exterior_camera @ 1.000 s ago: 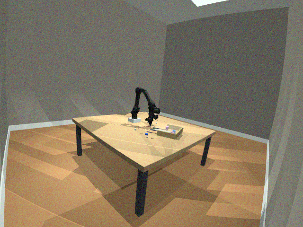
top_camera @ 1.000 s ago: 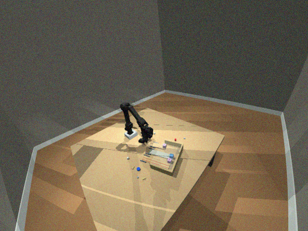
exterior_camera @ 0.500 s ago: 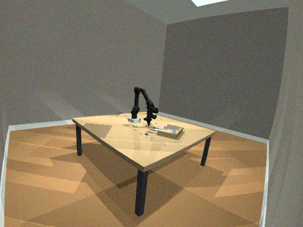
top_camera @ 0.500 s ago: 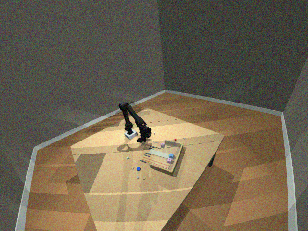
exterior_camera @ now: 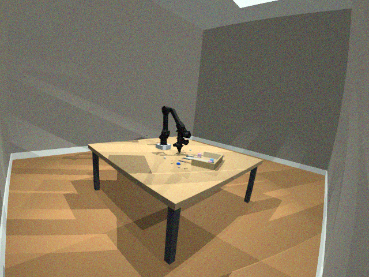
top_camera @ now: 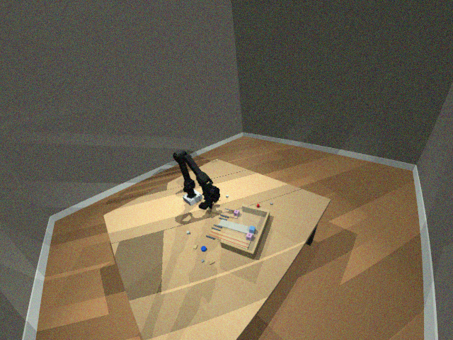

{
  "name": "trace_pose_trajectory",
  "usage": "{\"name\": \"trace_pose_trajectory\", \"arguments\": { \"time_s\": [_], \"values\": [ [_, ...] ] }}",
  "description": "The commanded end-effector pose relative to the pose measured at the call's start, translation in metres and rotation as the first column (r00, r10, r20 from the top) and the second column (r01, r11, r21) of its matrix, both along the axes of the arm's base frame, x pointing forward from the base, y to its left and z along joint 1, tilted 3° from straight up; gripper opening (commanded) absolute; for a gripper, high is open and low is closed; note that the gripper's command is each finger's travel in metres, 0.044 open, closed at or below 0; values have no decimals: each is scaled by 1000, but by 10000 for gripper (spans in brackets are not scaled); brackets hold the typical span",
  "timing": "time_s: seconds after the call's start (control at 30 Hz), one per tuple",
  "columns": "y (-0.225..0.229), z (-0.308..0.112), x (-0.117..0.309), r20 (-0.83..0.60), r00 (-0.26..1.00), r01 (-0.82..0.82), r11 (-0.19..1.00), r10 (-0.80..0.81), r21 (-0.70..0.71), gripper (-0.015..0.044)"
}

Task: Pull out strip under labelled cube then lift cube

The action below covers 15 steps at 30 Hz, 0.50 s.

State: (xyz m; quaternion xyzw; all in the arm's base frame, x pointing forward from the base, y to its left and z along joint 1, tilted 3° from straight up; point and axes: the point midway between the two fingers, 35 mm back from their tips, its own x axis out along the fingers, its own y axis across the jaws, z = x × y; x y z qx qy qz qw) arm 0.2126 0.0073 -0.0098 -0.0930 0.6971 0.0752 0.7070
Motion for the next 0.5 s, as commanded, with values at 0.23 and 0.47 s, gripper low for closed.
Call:
{"name": "trace_pose_trajectory", "arguments": {
  "time_s": [0.23,0.47],
  "values": [
    [-5,-5,-25,-37,999,0,1000,-1,-3,0],
    [-6,-5,-30,-38,999,0,1000,-1,-3,0]
  ]
}}
